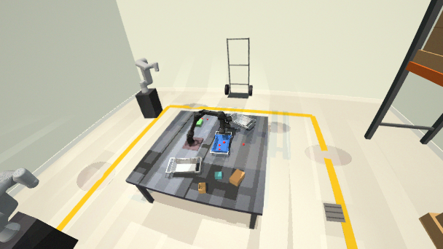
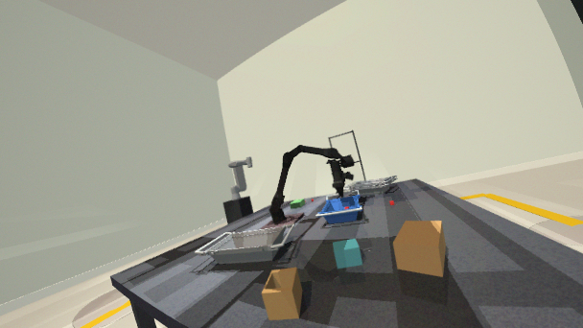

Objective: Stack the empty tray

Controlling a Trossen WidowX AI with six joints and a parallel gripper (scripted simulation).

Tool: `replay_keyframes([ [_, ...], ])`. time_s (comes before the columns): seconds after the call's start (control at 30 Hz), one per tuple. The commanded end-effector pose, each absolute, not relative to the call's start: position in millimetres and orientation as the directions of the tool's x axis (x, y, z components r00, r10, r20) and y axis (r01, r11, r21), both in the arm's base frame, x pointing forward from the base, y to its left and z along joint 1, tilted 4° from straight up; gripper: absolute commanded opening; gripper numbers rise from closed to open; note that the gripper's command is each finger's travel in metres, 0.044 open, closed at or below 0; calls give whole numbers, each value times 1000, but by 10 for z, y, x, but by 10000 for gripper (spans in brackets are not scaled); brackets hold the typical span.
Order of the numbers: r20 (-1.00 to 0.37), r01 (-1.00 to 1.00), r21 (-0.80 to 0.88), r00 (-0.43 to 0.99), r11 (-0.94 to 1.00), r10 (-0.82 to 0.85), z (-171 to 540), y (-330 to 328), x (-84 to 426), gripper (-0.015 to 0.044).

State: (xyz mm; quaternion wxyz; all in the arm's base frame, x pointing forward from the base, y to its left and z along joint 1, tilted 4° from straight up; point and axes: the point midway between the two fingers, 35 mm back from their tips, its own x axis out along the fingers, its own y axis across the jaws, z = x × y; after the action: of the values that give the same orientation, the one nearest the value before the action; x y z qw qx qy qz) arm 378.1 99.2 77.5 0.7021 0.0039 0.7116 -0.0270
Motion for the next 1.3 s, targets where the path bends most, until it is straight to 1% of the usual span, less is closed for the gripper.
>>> replay_keyframes([
  [0.0,-999,53,-43,-4,998,-43,890,814,3795,82],
  [0.27,-999,53,-46,-4,998,-45,893,581,3783,82],
  [0.53,-999,53,-48,-4,997,-48,721,344,3770,82],
  [0.67,-999,53,-48,-4,997,-48,766,348,3775,82],
  [0.97,-999,53,-47,-4,997,-47,1149,414,3782,82],
  [1.27,-999,49,-51,-10,998,-51,1073,404,3783,82],
])
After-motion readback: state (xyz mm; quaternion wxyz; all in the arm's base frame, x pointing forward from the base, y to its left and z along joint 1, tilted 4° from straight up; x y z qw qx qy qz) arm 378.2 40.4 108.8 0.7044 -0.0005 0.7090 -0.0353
